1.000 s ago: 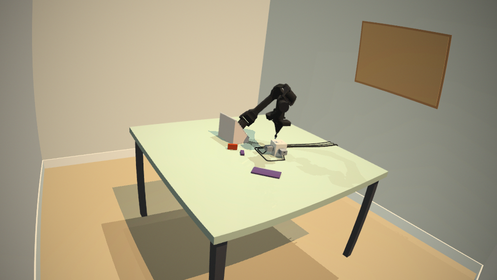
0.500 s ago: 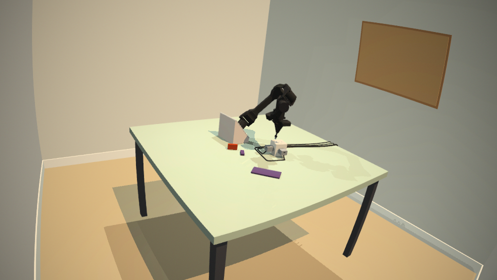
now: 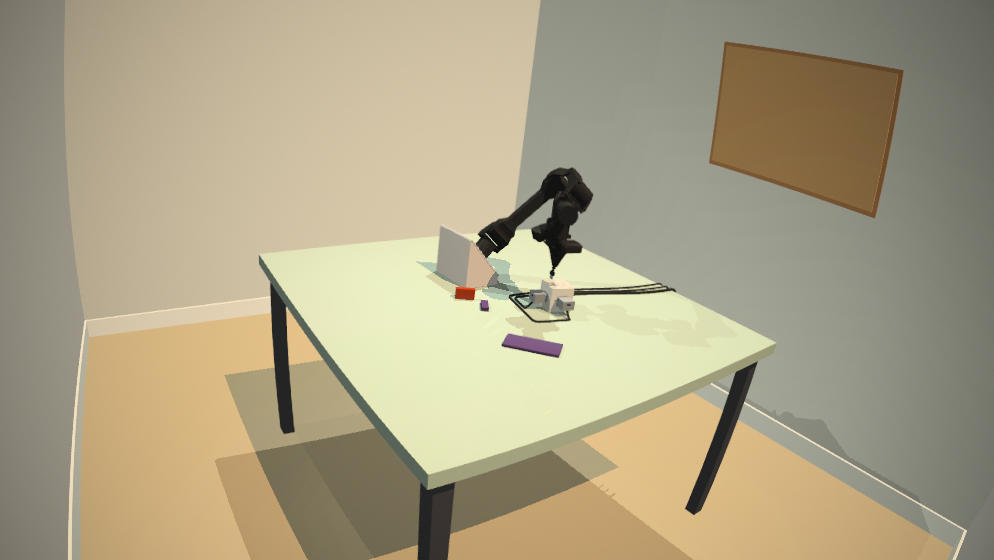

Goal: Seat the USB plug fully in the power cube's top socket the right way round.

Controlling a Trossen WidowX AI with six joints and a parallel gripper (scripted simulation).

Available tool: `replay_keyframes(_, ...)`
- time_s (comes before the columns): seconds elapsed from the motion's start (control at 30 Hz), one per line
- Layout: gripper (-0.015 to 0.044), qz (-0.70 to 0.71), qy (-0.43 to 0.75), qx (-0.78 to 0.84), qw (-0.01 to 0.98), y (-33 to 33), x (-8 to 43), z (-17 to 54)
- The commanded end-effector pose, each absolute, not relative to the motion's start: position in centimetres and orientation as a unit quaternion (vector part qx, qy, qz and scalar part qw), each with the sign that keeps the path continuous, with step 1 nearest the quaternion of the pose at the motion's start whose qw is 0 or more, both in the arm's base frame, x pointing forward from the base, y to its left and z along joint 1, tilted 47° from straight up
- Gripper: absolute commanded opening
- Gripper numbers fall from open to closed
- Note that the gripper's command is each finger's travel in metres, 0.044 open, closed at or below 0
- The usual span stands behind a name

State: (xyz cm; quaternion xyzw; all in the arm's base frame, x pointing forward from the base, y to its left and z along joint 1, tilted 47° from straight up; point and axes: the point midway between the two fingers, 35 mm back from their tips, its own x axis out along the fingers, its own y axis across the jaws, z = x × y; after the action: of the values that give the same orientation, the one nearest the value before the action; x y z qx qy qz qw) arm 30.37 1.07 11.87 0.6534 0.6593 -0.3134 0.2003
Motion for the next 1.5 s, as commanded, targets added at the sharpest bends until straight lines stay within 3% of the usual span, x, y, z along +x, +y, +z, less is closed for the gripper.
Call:
replay_keyframes(0.0,0.0,-0.313,0.659,0.655,0.197,1.2,30.41,11.82)
replay_keyframes(1.47,0.0,-0.31,0.659,0.661,0.183,1.78,30.46,11.68)
